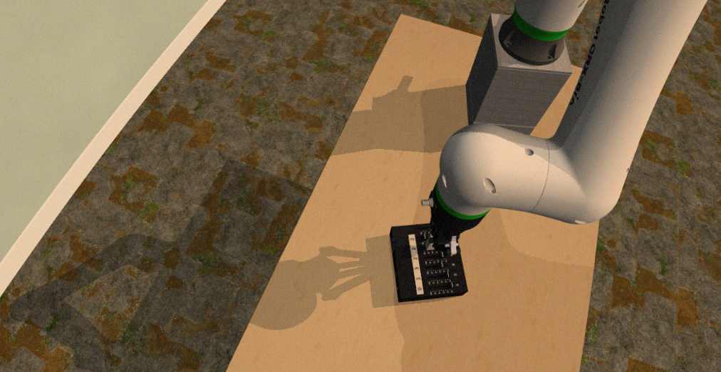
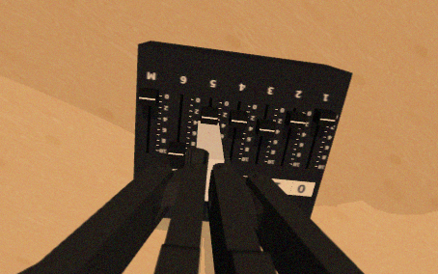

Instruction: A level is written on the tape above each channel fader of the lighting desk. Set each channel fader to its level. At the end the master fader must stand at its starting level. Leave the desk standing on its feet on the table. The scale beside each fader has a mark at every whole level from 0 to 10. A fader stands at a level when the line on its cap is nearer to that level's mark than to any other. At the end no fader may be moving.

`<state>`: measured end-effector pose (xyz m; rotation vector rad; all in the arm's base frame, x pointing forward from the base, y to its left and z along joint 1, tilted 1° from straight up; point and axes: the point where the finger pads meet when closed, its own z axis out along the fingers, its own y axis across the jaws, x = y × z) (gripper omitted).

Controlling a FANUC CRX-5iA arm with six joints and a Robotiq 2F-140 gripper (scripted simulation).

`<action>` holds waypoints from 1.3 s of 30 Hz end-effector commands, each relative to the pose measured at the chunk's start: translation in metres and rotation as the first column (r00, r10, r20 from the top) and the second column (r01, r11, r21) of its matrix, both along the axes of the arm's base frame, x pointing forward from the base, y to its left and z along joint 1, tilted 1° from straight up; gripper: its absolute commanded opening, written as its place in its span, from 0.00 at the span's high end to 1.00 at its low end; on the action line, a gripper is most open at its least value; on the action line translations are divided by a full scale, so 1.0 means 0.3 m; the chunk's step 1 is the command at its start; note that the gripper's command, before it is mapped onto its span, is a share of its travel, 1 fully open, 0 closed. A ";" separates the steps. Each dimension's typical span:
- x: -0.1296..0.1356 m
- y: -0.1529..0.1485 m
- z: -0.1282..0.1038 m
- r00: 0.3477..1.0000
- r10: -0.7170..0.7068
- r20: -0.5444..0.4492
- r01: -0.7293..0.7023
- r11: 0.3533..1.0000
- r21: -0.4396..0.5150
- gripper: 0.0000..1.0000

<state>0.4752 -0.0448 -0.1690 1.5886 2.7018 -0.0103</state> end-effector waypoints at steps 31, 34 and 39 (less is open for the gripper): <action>0.010 -0.018 0.003 1.000 0.000 0.000 0.000 1.000 0.000 1.00; 0.010 -0.018 0.005 1.000 0.000 0.000 0.000 1.000 0.000 1.00; 0.010 -0.017 0.036 1.000 0.000 0.000 0.000 1.000 0.000 1.00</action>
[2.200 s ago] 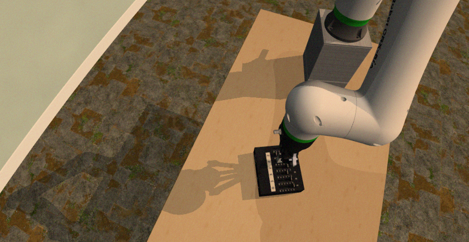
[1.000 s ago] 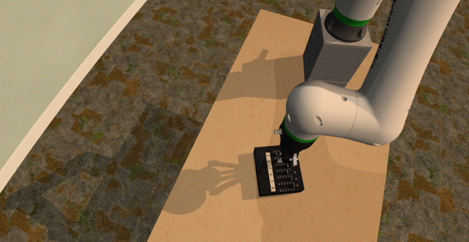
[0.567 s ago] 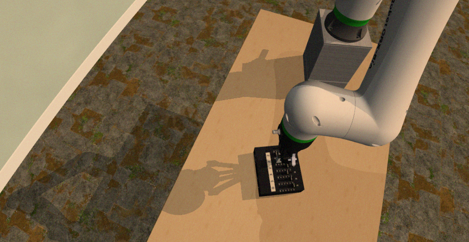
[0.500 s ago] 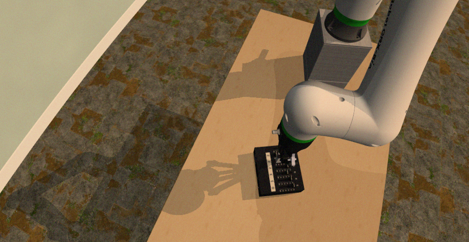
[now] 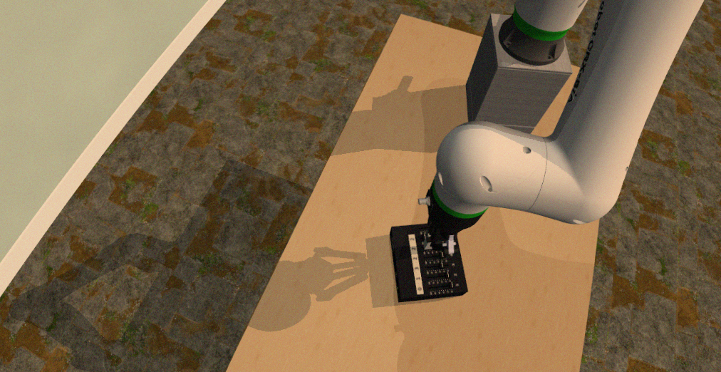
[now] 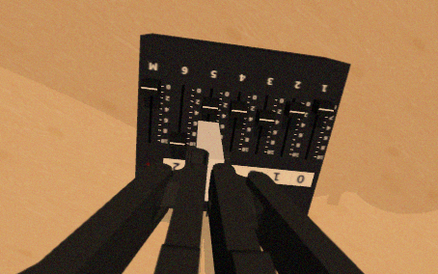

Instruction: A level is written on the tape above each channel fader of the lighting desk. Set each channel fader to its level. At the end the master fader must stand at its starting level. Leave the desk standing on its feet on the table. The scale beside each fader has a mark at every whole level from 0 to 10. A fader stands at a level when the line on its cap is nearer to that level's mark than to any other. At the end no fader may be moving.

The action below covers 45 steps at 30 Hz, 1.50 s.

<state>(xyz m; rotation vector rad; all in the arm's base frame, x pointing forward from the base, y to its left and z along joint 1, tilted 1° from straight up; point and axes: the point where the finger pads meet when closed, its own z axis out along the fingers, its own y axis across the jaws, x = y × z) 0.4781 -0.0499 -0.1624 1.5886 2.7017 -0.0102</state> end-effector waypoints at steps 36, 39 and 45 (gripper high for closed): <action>-0.018 -0.122 0.100 1.000 0.000 0.000 0.000 1.000 -0.001 1.00; -0.018 -0.123 0.100 1.000 0.000 0.000 0.000 1.000 -0.001 1.00; -0.018 -0.123 0.100 1.000 0.000 0.000 0.000 1.000 -0.001 1.00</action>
